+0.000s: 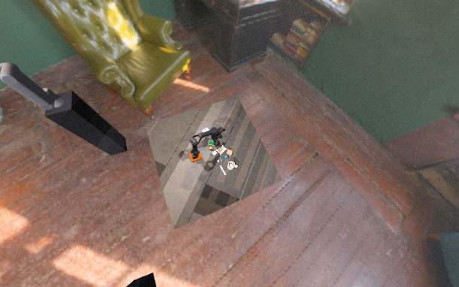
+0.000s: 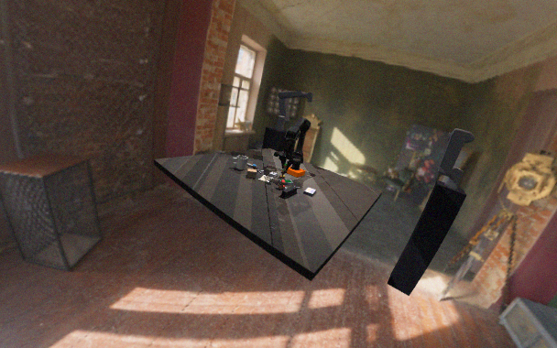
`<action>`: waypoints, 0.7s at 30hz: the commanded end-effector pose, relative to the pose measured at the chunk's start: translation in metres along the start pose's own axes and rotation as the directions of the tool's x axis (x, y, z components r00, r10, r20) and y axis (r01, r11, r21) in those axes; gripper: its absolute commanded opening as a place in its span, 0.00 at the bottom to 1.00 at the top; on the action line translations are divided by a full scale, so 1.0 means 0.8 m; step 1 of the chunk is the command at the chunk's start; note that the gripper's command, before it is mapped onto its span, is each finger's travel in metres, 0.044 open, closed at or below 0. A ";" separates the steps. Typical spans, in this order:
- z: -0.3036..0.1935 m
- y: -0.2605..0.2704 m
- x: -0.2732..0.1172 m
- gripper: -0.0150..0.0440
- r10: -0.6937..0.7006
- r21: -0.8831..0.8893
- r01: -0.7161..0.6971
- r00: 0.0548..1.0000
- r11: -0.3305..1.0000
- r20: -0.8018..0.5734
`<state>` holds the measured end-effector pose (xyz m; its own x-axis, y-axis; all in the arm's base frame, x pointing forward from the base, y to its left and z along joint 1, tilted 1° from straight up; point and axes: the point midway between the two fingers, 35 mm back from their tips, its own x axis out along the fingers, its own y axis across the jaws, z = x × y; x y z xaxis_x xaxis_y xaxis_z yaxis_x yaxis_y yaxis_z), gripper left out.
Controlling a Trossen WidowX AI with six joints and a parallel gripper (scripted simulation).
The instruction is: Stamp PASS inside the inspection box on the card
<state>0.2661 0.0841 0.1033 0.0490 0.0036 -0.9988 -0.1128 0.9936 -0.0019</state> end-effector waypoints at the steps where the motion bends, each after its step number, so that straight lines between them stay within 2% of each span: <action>1: 0.012 -0.023 0.001 0.25 -0.007 -0.044 0.007 1.000 0.999 -0.003; 17: 0.047 -0.122 0.002 0.25 -0.017 -0.216 0.017 1.000 0.976 0.005; 21: 0.048 -0.126 0.002 0.25 -0.017 -0.223 0.018 1.000 0.975 0.006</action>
<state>0.3133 -0.0087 0.1039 0.0575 -0.0126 -0.9983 -0.3096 0.9504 -0.0298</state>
